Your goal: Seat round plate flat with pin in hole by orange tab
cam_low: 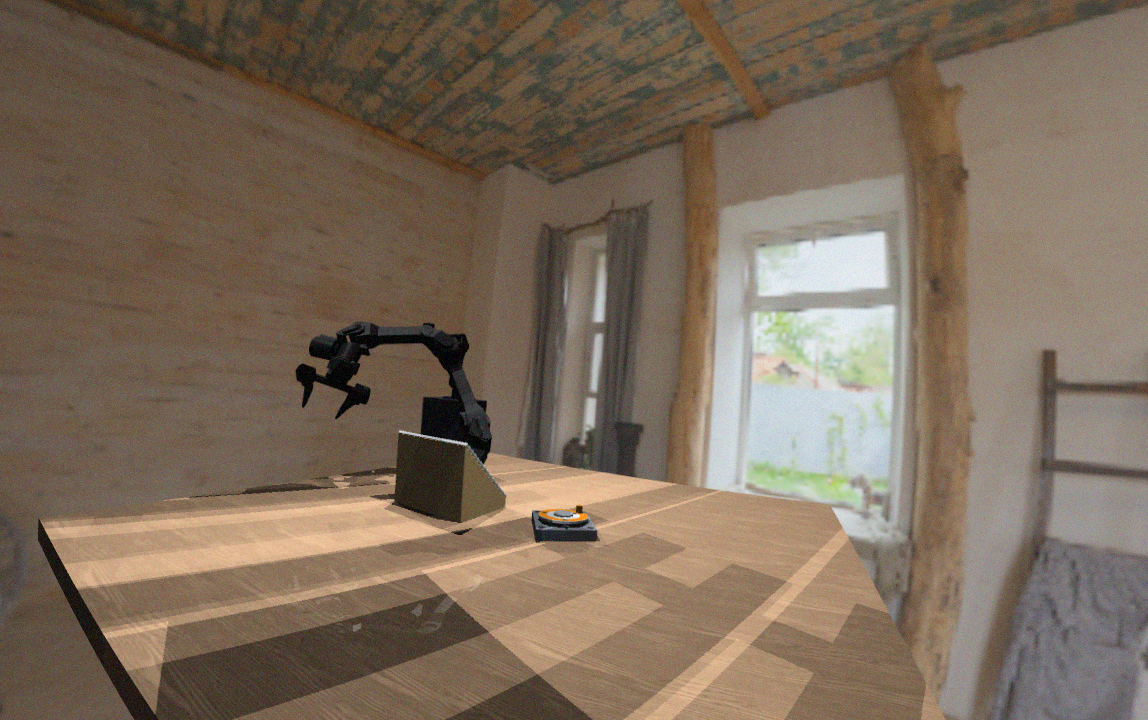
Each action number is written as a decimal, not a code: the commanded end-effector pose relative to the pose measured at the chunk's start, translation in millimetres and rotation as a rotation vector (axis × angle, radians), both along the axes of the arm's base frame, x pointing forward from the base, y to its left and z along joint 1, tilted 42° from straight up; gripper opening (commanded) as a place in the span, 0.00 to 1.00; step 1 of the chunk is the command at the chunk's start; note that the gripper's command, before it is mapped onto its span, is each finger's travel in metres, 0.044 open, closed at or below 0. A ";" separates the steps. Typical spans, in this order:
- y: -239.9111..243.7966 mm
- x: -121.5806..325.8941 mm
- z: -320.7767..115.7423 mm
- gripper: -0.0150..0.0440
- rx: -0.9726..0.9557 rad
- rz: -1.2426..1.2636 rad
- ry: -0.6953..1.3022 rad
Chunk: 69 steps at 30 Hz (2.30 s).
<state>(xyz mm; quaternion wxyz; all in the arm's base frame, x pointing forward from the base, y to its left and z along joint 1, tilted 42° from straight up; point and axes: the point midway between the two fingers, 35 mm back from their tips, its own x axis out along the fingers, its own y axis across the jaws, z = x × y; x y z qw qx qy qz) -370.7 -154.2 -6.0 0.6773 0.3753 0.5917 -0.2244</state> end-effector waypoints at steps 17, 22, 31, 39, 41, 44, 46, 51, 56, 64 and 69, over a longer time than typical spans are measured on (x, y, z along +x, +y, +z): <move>-159.4 166.6 14.0 0.25 -0.094 0.187 -0.049; -182.7 242.7 25.2 0.25 -0.106 0.269 -0.082; -187.3 369.1 40.4 0.25 -0.093 0.371 -0.146; -154.5 474.8 48.9 0.25 -0.040 0.446 -0.214; -145.9 490.6 50.2 0.25 -0.028 0.459 -0.225; -122.2 525.9 53.2 0.25 0.006 0.490 -0.249; -98.6 553.1 55.7 0.25 0.040 0.517 -0.267; -56.3 587.7 59.7 0.25 0.099 0.560 -0.288; 19.9 622.5 65.9 0.25 0.208 0.629 -0.302; 122.6 639.0 73.8 0.25 0.368 0.721 -0.276; 158.6 635.5 76.5 0.25 0.428 0.754 -0.253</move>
